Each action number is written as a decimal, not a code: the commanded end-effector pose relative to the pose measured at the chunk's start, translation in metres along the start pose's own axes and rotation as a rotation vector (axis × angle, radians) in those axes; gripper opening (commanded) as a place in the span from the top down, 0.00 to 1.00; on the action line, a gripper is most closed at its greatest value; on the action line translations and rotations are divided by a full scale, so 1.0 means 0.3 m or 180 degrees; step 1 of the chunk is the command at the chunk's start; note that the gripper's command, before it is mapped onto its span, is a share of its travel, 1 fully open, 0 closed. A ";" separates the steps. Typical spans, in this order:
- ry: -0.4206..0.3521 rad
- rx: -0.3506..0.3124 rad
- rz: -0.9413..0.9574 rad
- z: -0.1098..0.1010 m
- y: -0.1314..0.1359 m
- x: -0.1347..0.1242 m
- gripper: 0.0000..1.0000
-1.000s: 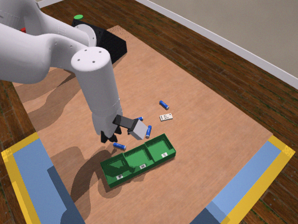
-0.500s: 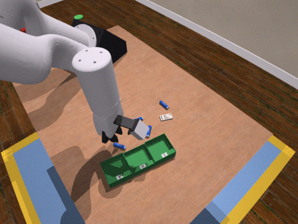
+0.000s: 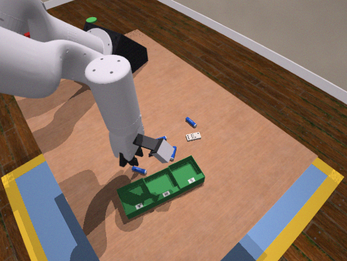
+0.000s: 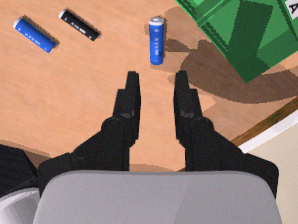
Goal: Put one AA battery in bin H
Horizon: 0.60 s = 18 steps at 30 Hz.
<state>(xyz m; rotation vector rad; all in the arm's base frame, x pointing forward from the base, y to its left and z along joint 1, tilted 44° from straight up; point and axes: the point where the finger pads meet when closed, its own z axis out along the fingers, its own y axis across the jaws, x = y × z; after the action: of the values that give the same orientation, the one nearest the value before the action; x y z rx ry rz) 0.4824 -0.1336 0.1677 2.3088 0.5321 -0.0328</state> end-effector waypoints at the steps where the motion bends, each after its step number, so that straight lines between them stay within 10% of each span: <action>1: 0.0004 -0.0001 0.0001 -0.002 0.001 0.002 0.72; 18: 0.0003 -0.0001 0.0001 0.025 0.001 0.002 0.72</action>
<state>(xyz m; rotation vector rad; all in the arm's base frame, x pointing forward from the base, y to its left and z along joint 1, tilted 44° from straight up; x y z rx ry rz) 0.4826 -0.1339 0.1674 2.3088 0.5319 -0.0323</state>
